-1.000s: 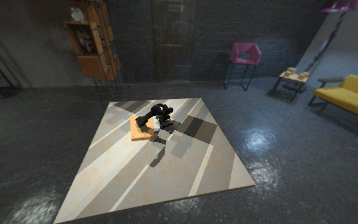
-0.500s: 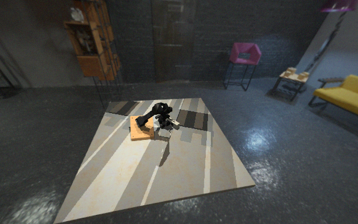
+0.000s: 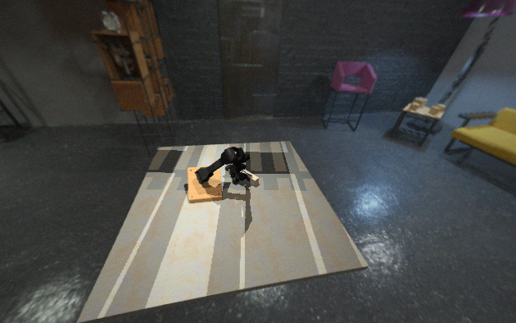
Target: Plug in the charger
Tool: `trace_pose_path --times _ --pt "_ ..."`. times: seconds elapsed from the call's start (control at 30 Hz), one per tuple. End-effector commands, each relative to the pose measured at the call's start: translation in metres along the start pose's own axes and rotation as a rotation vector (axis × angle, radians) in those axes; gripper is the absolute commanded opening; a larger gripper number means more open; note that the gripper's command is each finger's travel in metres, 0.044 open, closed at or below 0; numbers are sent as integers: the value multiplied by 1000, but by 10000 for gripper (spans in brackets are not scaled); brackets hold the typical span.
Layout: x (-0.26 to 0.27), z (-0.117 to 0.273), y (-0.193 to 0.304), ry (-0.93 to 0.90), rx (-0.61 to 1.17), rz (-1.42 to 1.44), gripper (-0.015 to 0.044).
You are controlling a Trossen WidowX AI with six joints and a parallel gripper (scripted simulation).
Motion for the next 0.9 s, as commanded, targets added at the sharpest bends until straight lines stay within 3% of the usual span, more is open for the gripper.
trace_pose_path --times 0.0,0.87 --pt "2 0 -5 -4 1 9 0" --pt "8 0 -22 -2 0 23 0"
Point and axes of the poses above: the point midway between the two fingers, 35 mm back from their tips, its own z axis back along the fingers, its own x axis across the jaws, y = z × x, the point moved 5 cm from there along z, back along the fingers, and after that the axes turned 9 degrees about -z, right-handed, at the moved point
